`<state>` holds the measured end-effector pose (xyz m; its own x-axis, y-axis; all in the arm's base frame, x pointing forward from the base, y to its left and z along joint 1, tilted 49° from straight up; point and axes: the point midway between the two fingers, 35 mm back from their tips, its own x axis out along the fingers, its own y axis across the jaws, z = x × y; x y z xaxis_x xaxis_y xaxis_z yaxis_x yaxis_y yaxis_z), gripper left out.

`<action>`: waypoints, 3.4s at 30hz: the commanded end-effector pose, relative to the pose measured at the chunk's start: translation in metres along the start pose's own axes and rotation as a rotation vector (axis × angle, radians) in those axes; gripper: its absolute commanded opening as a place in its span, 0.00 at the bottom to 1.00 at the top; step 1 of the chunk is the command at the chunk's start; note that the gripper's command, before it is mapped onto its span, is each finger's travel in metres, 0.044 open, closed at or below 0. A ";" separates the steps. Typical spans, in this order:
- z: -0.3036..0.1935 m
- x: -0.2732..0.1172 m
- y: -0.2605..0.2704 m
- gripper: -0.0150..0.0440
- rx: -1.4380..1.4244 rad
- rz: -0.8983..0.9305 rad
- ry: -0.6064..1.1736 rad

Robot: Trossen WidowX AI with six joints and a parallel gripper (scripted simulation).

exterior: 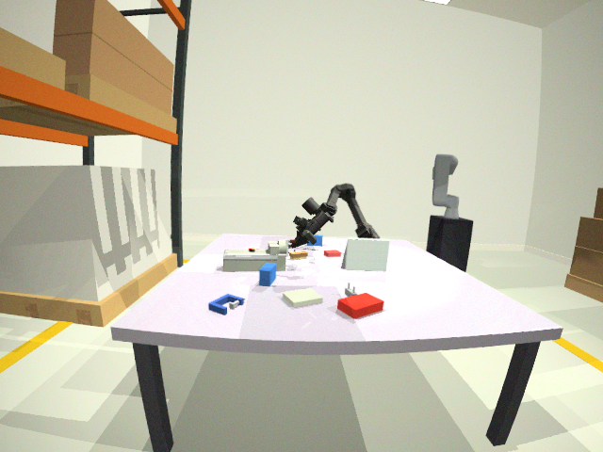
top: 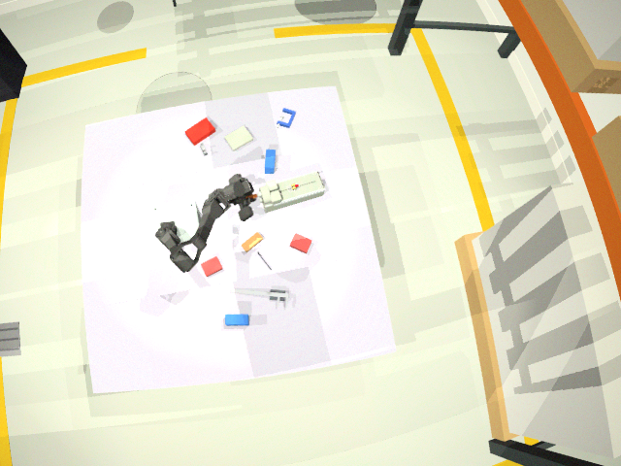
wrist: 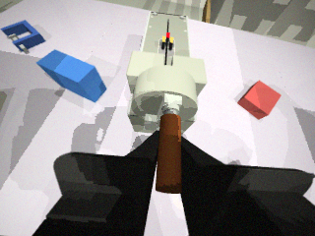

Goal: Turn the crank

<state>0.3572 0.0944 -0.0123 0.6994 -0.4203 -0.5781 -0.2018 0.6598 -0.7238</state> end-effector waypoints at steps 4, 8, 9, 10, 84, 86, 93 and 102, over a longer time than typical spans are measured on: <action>0.000 0.000 -0.001 0.25 -0.002 -0.007 0.000; 0.000 0.000 -0.001 0.25 -0.002 -0.007 0.000; 0.000 0.000 -0.001 0.25 -0.002 -0.007 0.000; 0.000 0.000 -0.001 0.25 -0.002 -0.007 0.000; 0.081 -0.063 0.003 1.00 0.012 0.010 0.002; 0.090 -0.057 0.003 1.00 0.023 0.009 0.007; 0.116 -0.038 0.001 1.00 0.055 0.004 0.024; 0.145 -0.011 -0.003 1.00 0.082 -0.002 0.050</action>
<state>0.4402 0.1886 0.0555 0.6761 -0.4437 -0.5883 -0.1381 0.7079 -0.6926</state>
